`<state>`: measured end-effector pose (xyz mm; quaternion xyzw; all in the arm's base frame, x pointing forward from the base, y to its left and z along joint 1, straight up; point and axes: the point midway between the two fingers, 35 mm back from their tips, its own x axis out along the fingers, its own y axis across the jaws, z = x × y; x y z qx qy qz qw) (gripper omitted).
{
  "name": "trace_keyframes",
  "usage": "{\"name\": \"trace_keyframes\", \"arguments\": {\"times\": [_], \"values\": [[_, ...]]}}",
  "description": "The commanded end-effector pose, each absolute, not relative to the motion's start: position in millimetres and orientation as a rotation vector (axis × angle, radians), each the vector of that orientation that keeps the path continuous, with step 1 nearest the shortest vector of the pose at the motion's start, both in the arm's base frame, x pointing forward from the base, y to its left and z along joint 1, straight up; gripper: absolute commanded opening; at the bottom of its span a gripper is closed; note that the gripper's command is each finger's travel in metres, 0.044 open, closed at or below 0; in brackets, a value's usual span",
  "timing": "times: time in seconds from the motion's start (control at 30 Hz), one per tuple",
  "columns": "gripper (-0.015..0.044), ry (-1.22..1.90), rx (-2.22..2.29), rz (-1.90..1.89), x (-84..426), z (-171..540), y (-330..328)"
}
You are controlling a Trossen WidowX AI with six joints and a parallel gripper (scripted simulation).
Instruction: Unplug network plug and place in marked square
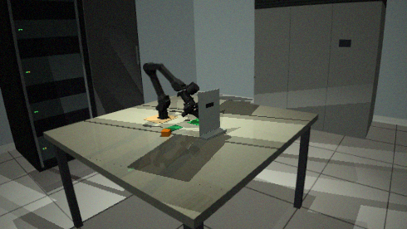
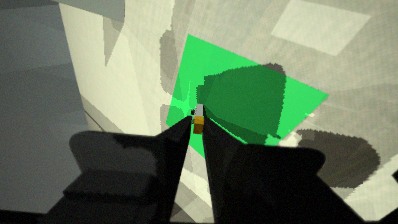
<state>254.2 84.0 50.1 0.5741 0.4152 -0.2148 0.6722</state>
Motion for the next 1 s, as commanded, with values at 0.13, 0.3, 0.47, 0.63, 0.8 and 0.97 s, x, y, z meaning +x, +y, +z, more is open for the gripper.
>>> {"name": "trace_keyframes", "arguments": {"times": [0.13, 0.3, 0.47, 0.63, 0.8, 0.97], "values": [[0.0156, 0.935, 1.293, -0.484, 254, 50, 84], [0.0156, 0.935, 1.293, -0.484, 253, 52, 83], [0.0156, 0.935, 1.293, -0.485, 251, 56, 82], [0.0156, 0.935, 1.293, -0.486, 248, 60, 81], [0.0156, 0.935, 1.293, -0.487, 246, 64, 80], [0.0156, 0.935, 1.293, -0.489, 243, 68, 79]]}}
